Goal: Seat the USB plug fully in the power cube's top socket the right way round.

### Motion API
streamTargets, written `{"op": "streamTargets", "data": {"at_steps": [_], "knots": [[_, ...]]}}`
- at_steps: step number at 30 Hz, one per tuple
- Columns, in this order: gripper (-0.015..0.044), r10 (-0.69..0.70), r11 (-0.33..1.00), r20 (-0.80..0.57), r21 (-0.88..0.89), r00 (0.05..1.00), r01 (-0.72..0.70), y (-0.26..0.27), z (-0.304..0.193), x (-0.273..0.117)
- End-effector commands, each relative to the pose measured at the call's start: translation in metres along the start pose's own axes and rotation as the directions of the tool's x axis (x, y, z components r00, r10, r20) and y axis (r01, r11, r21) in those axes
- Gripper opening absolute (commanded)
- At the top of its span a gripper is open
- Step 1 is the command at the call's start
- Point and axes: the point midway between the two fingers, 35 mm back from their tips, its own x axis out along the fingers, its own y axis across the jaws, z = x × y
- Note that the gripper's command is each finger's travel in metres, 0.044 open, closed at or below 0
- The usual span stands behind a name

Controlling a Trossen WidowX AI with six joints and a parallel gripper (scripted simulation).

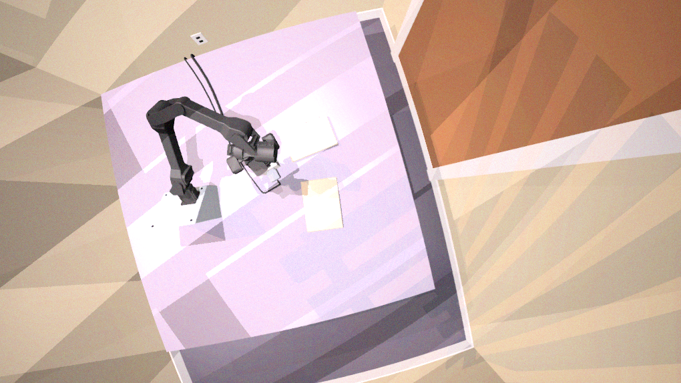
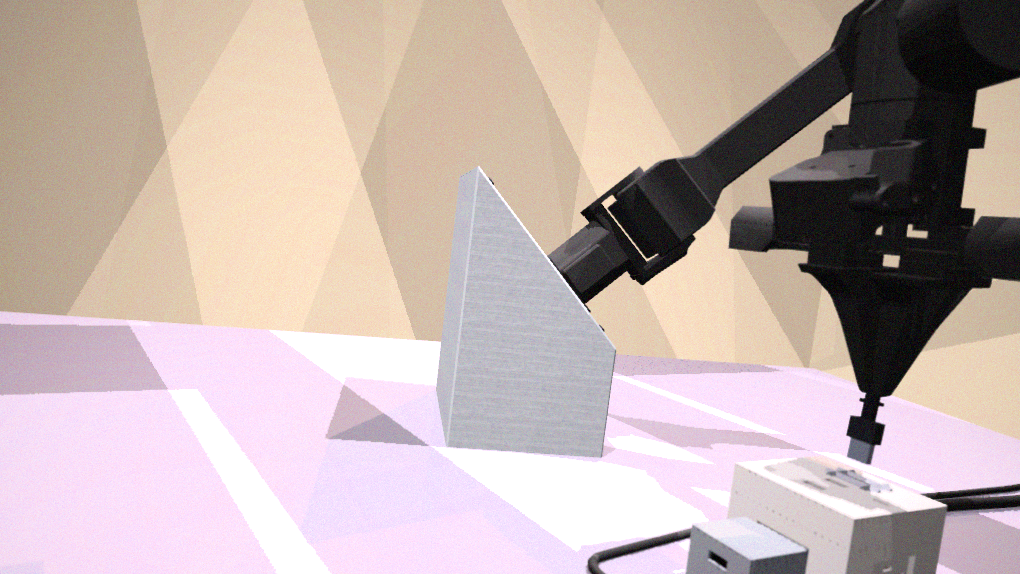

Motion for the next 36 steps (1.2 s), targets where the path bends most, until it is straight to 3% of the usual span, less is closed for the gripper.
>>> {"op": "streamTargets", "data": {"at_steps": [1,36], "knots": [[0.0,-0.002,1.0,-0.008,0.001,1.0,0.003,-0.001,-0.0005,0.0013],[0.0,-0.003,1.0,-0.029,0.003,1.0,0.003,-0.0013,-0.0018,0.0056]]}}
